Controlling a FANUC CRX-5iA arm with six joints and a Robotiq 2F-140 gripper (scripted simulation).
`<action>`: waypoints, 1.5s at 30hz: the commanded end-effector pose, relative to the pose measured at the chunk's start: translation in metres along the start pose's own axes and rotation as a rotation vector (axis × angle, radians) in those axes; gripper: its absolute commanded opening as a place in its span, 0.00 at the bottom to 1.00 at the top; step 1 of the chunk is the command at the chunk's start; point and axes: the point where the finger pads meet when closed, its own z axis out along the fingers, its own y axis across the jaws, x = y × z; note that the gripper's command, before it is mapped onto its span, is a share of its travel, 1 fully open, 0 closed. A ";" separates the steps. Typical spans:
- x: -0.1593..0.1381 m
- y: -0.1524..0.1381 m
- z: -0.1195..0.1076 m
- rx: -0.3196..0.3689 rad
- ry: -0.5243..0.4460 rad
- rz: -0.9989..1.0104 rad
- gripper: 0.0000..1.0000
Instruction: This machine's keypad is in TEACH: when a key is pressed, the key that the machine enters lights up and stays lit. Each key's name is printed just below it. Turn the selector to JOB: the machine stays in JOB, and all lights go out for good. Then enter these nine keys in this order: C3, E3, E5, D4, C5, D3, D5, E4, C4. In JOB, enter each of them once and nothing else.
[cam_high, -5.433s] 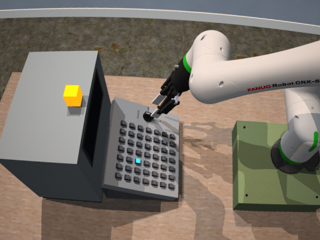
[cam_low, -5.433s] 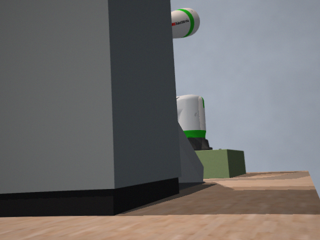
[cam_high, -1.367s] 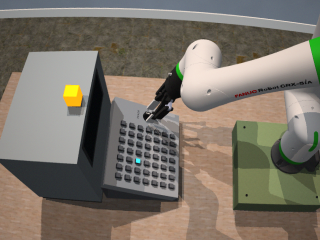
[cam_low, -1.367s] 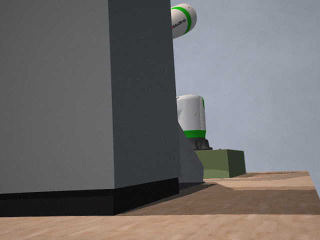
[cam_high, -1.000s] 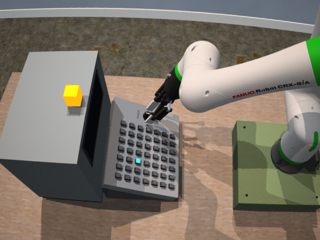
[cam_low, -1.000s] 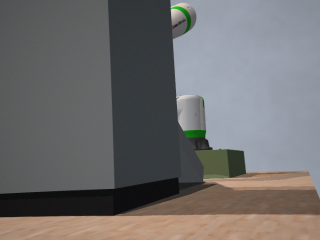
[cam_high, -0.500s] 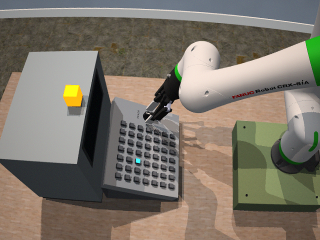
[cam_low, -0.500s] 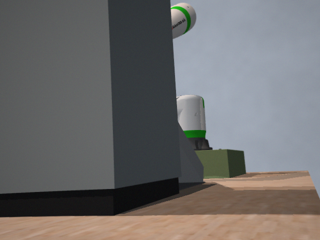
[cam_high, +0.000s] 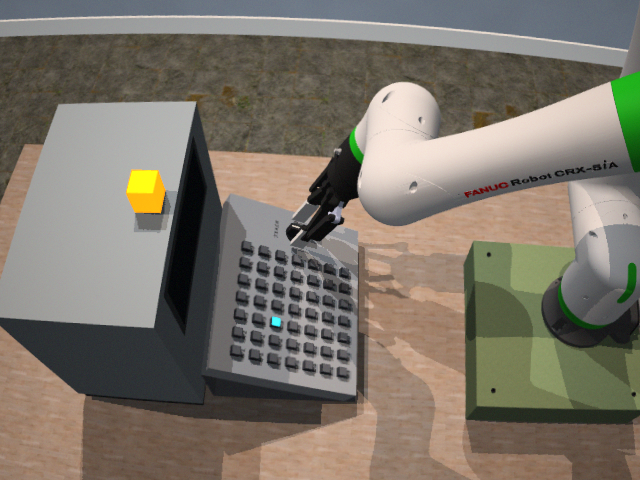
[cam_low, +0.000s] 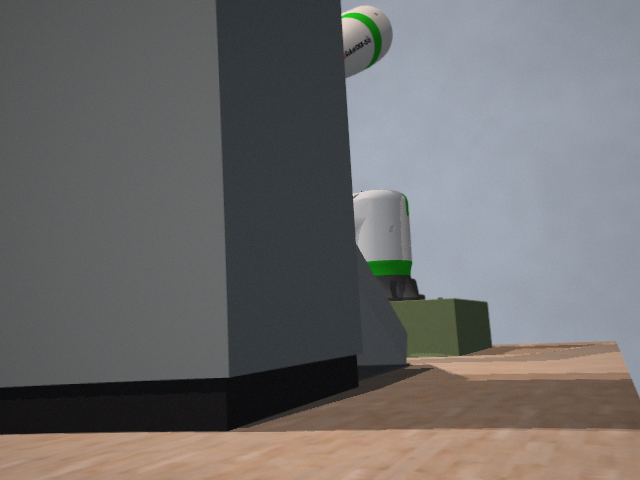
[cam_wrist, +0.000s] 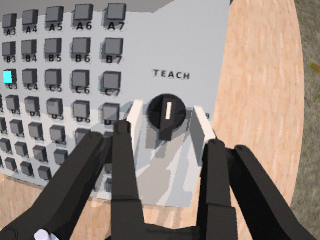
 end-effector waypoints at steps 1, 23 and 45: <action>0.000 0.000 0.000 0.000 0.000 0.000 0.33; 0.000 0.000 0.000 0.000 0.000 0.000 0.00; 0.000 0.000 0.000 0.000 0.000 0.000 0.00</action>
